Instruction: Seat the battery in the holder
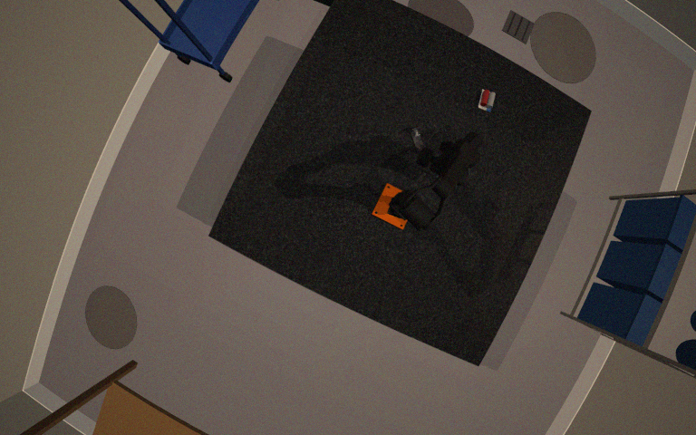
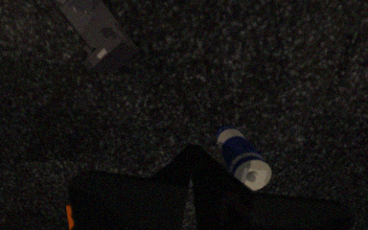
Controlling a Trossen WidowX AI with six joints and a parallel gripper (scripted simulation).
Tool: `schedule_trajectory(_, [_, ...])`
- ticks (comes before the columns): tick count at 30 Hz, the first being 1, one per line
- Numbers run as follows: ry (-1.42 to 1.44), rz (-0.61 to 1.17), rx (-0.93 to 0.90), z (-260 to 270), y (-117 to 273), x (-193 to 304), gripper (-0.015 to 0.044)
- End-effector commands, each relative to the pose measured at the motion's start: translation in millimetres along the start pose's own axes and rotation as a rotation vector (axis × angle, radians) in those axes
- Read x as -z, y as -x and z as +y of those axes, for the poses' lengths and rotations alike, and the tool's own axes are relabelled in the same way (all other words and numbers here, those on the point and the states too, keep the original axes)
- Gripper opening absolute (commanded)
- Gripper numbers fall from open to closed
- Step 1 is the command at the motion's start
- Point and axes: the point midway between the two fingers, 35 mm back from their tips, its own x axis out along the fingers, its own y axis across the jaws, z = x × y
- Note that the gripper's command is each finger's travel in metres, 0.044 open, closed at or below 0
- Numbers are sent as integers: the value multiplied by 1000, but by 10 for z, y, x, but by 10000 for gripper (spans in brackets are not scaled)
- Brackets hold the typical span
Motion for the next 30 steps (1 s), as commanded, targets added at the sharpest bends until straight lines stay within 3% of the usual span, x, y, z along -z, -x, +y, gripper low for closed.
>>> schedule_trajectory(1, [0,10,0,-66,-25,-2,0])
schedule_trajectory(30, [0,10,4,-528,-23,0,0])
